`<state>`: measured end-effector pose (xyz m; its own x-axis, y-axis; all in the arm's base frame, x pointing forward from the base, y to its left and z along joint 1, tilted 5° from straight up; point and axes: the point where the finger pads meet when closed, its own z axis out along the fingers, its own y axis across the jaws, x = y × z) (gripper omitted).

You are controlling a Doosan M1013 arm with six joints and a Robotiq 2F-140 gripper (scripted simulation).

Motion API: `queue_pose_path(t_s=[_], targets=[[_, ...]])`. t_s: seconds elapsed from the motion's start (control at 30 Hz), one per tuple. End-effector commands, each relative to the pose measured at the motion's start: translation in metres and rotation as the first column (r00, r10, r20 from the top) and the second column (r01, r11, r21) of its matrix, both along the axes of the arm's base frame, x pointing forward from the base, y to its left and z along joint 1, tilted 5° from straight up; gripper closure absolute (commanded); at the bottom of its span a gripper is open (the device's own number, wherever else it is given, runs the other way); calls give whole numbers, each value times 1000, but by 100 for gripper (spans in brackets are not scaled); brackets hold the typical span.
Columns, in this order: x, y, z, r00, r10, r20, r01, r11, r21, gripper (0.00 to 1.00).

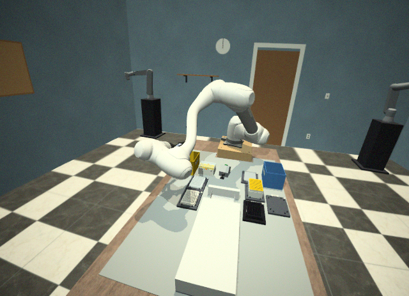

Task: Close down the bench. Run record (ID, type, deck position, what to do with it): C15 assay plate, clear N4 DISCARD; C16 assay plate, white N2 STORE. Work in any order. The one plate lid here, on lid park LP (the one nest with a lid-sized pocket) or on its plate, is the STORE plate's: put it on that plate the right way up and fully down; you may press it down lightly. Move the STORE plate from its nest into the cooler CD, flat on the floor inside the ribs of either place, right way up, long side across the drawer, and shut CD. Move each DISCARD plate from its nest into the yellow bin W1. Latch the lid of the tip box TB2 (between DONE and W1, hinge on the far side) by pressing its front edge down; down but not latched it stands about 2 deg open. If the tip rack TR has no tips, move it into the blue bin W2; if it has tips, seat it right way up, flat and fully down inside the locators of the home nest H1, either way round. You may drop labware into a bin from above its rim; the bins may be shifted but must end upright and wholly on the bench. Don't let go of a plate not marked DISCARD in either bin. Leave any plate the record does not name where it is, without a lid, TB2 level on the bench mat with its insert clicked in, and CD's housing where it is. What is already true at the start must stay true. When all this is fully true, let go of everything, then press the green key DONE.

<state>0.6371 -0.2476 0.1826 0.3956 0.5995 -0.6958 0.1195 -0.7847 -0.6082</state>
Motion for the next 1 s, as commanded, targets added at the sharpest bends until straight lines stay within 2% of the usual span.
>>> queue_pose_path(t_s=[0.0,0.53,0.57,0.63,0.67,0.77,0.83,0.93,0.97], targets=[[0,0,0,1000,0,0,0,1000,0,0],[0,0,0,1000,0,0,0,1000,0,0],[-1,5,0,1000,3,28,-2,1000,-19,100],[-3,15,0,997,10,81,-5,998,-56,100],[-4,20,0,997,10,81,-5,998,-56,100],[-6,34,0,987,18,162,0,994,-108,100],[-7,41,0,987,18,162,0,994,-108,100],[-9,55,-1,970,23,244,16,988,-155,100],[-10,60,-1,970,23,244,16,988,-155,100]])
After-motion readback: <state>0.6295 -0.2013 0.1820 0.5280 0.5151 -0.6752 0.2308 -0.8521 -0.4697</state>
